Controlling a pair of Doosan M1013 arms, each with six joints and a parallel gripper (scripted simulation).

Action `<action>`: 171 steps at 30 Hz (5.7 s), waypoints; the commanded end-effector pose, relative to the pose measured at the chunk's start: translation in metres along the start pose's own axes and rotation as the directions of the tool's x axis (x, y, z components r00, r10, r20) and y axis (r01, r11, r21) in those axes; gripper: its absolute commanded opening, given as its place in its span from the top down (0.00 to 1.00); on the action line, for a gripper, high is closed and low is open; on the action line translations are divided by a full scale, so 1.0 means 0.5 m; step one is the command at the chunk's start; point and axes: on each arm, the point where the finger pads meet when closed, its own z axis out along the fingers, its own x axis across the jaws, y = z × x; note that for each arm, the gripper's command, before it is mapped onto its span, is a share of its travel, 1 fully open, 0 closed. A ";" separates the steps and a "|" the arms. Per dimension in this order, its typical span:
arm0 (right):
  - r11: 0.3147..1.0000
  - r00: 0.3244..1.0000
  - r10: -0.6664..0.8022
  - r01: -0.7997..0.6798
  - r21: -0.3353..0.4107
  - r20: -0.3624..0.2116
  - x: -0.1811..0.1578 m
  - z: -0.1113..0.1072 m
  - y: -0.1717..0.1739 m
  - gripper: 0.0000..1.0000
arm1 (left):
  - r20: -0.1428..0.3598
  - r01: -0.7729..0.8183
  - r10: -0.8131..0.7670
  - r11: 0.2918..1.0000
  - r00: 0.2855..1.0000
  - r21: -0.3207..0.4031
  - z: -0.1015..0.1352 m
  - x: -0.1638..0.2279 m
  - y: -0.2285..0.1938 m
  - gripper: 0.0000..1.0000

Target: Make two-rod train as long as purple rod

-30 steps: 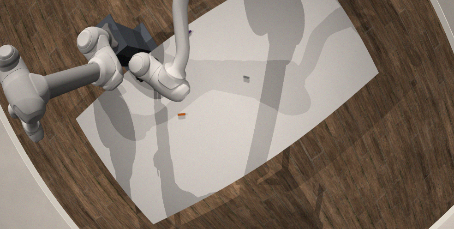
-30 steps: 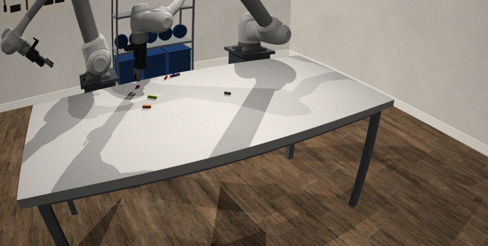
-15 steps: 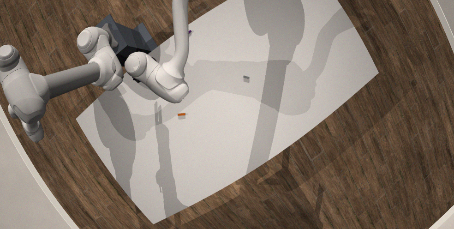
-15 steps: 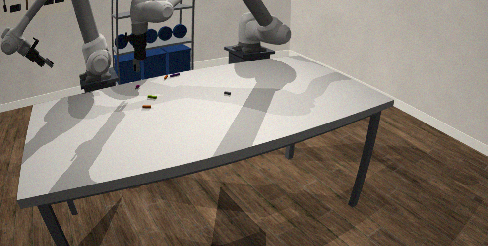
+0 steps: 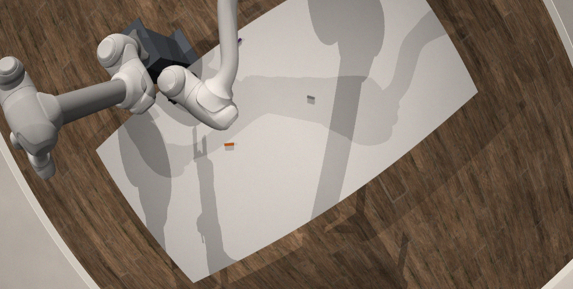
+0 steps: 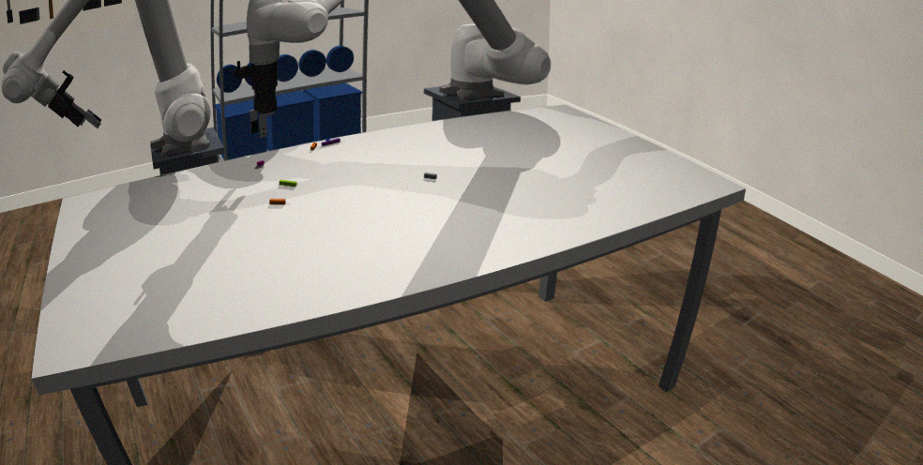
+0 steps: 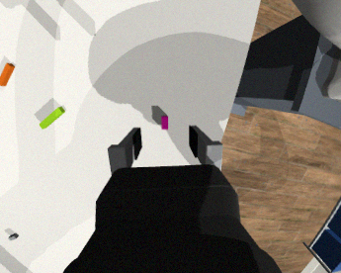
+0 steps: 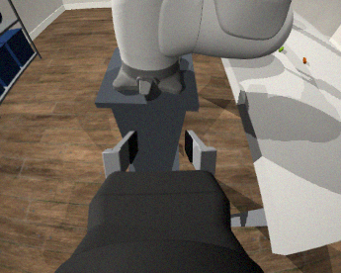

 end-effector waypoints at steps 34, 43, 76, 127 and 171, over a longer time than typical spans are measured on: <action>1.000 1.000 -0.004 0.004 0.007 0.007 -0.007 0.000 -0.008 0.00 | -0.002 -0.560 0.560 0.828 0.828 0.002 0.019 -0.421 -0.189 0.00; 1.000 1.000 -0.004 0.004 0.007 0.007 -0.007 0.000 -0.008 0.00 | -0.001 -0.687 0.687 0.727 0.727 0.002 0.037 -0.541 -0.188 0.00; 1.000 1.000 -0.004 0.004 0.007 0.007 -0.007 0.000 -0.008 0.00 | -0.002 -0.688 0.688 0.726 0.726 0.002 0.039 -0.536 -0.190 0.46; 1.000 1.000 -0.004 0.004 0.007 0.007 -0.007 0.000 -0.008 0.00 | -0.001 -0.688 0.688 0.726 0.726 0.003 0.141 -0.537 -0.192 0.46; 1.000 1.000 -0.004 0.004 0.007 0.007 -0.007 0.000 -0.008 0.00 | -0.001 -0.688 0.688 0.726 0.726 0.003 0.176 -0.537 -0.192 0.46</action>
